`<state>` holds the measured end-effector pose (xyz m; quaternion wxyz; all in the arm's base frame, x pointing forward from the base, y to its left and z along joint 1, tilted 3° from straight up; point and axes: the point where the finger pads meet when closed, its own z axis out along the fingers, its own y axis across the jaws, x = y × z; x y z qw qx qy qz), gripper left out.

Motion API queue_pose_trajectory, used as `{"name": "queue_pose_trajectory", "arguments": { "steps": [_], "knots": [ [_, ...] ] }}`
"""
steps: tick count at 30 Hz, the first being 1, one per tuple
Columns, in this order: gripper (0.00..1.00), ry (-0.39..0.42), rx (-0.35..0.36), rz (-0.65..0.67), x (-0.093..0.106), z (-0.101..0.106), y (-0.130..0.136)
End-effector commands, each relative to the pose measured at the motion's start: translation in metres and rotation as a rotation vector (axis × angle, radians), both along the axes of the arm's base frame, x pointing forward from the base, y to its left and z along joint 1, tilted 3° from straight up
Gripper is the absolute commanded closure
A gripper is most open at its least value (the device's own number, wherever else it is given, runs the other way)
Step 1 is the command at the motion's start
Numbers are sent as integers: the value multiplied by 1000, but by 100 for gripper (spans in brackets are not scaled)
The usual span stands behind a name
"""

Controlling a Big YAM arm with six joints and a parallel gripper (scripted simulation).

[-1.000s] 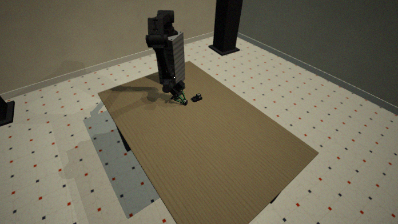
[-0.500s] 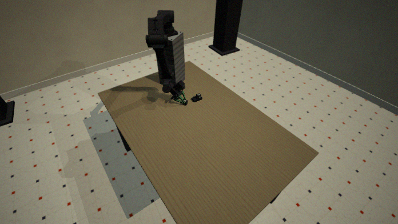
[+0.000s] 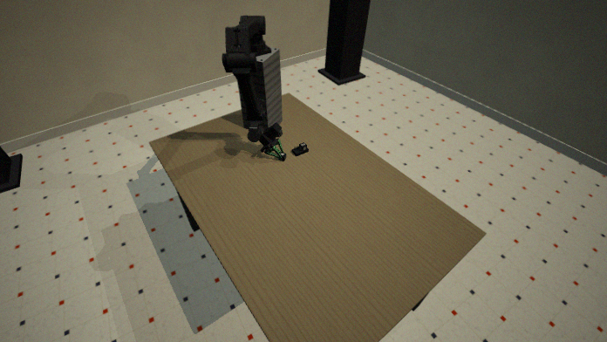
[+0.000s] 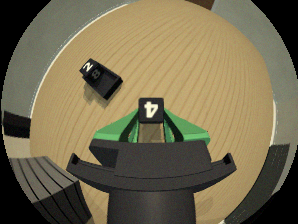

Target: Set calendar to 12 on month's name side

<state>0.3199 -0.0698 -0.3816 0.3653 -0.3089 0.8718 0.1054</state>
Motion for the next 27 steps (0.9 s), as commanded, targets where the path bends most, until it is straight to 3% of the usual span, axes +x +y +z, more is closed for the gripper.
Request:
{"name": "queue_pose_trajectory", "arguments": {
  "steps": [1,27],
  "knots": [
    [75,-10,-3,1,-4,1,0],
    [75,-17,-7,0,0,-3,-3]
  ]
}}
